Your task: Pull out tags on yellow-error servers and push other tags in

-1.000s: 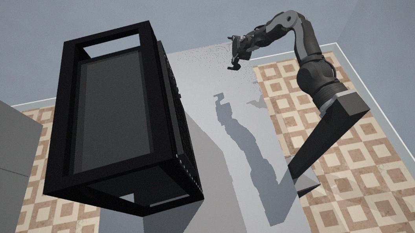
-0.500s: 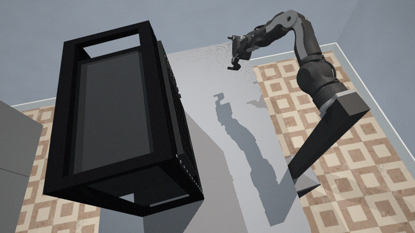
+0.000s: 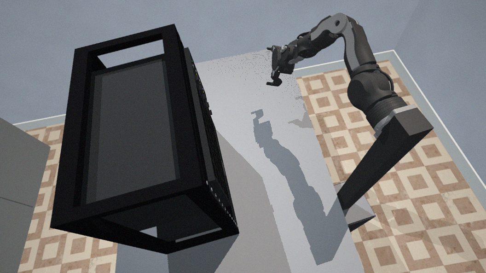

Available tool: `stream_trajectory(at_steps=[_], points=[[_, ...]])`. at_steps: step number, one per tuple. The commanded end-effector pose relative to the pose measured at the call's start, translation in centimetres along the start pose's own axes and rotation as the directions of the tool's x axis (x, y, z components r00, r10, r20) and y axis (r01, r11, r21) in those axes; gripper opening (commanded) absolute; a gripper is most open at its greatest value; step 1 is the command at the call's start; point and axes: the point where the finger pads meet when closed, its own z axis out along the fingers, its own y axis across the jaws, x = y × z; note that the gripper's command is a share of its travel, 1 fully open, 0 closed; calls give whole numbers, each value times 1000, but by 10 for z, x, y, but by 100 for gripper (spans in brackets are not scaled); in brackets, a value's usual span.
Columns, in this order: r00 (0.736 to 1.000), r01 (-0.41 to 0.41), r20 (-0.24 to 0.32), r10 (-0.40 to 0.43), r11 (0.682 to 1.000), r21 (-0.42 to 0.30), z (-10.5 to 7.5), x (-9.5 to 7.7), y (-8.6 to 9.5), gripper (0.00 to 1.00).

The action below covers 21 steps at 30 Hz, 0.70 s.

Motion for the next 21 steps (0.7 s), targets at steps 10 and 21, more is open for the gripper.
stream_trajectory(at_steps=[10, 21], points=[[997, -76, -23, 74, 996, -50, 10, 6, 48, 100], [980, -173, -135, 149, 966, -191, 4, 17, 168, 100]])
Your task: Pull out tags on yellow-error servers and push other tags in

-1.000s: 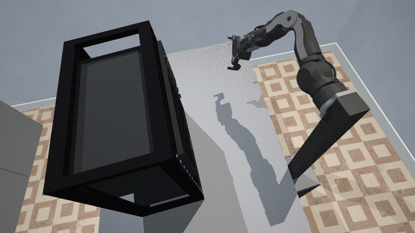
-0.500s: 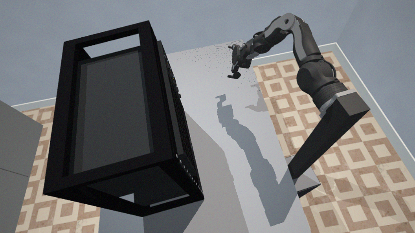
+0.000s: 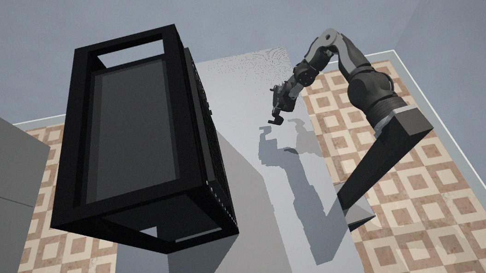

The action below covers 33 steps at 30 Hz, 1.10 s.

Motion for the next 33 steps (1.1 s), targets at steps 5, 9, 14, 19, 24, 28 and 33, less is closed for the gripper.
stream_trajectory(at_steps=[5, 9, 14, 19, 24, 28, 33], points=[[999, -21, -48, 20, 1000, -7, -3, 8, 32, 100], [994, -7, -107, 0, 998, -67, -12, 22, 81, 100], [982, 47, -174, -70, 990, -135, -32, 41, 132, 100], [971, 91, -203, -126, 981, -170, -47, 52, 155, 100], [948, 172, -230, -221, 961, -215, -70, 67, 183, 100], [928, 227, -237, -287, 941, -252, -85, 76, 198, 100], [909, 278, -237, -344, 922, -270, -98, 83, 207, 100]])
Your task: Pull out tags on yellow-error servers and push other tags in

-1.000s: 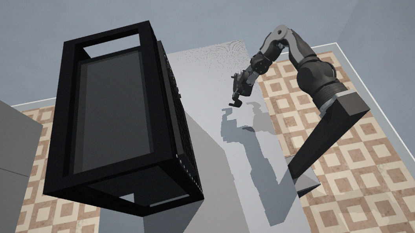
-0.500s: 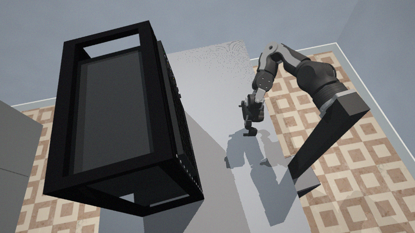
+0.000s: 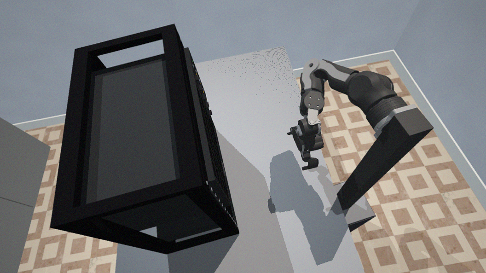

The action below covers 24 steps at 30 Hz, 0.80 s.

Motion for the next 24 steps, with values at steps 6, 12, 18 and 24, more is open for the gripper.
stream_trajectory(at_steps=[6, 12, 18, 24], points=[[999, 30, -13, -30, 999, 13, -4, 4, 3, 100], [999, 36, -15, -36, 999, 13, -5, 5, 4, 100], [999, 35, -14, -35, 999, 12, -5, 5, 4, 100], [999, 31, -11, -31, 999, 9, -5, 4, 4, 100]])
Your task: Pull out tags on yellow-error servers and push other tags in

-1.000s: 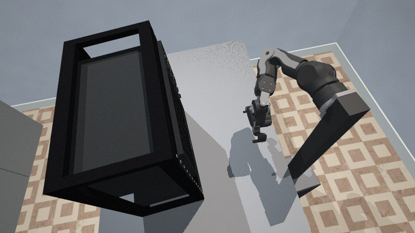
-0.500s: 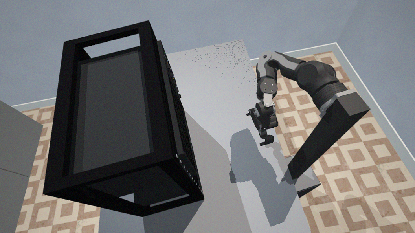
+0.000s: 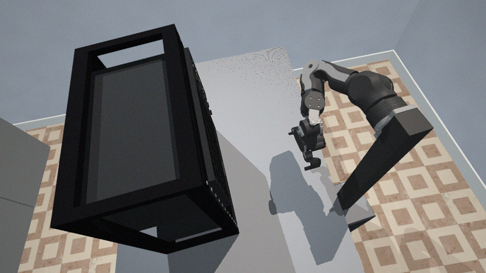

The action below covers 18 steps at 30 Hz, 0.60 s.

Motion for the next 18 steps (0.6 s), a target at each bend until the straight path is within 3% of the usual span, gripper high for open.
stream_trajectory(at_steps=[1, 18], points=[[1000, 0, 6, 0, 1000, -6, -2, -1, 0, 100], [996, -58, 59, 61, 996, -62, -13, -8, -7, 100]])
